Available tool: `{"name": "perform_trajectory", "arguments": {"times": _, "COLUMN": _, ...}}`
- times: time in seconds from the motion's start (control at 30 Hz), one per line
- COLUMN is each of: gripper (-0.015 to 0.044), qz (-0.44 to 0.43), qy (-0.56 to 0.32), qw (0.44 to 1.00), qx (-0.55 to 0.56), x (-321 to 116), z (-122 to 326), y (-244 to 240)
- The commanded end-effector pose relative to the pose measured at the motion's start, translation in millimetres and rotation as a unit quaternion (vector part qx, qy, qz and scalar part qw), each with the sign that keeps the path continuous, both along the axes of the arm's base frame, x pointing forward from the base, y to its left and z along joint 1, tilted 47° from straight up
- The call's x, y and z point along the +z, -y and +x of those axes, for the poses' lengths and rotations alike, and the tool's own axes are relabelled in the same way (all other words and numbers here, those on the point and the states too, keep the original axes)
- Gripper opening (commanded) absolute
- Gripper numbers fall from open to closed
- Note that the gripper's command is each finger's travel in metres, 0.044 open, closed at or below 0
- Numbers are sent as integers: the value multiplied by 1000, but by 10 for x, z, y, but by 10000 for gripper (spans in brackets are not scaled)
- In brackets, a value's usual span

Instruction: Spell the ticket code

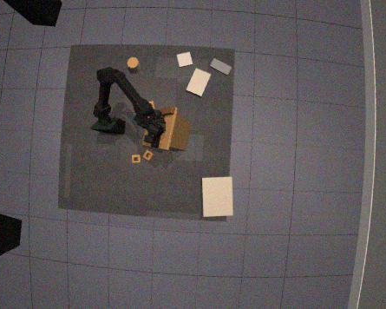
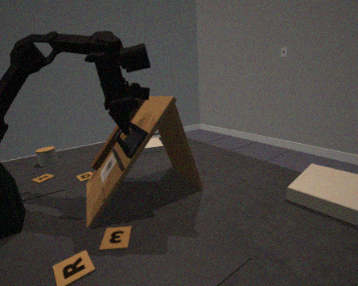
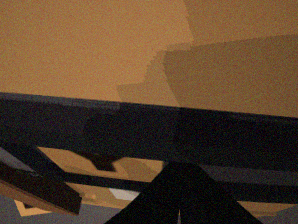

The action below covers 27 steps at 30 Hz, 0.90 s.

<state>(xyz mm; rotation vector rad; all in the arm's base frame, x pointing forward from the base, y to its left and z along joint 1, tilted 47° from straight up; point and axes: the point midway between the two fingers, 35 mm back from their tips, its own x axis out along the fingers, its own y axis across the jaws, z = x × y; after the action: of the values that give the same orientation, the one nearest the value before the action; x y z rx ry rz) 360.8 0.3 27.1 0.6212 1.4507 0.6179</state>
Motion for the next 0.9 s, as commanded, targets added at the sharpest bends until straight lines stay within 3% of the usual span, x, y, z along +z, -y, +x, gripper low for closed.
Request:
{"name": "perform_trajectory", "arguments": {"times": 0.0, "gripper": 0, "qz": 2, "qy": 1, "qw": 1000, "qx": -2, "x": 20, "z": -2, "y": -11}}
{"name": "perform_trajectory", "arguments": {"times": 0.87, "gripper": 0, "qz": 2, "qy": 1, "qw": 1000, "qx": -2, "x": 82, "z": 0, "y": -73}}
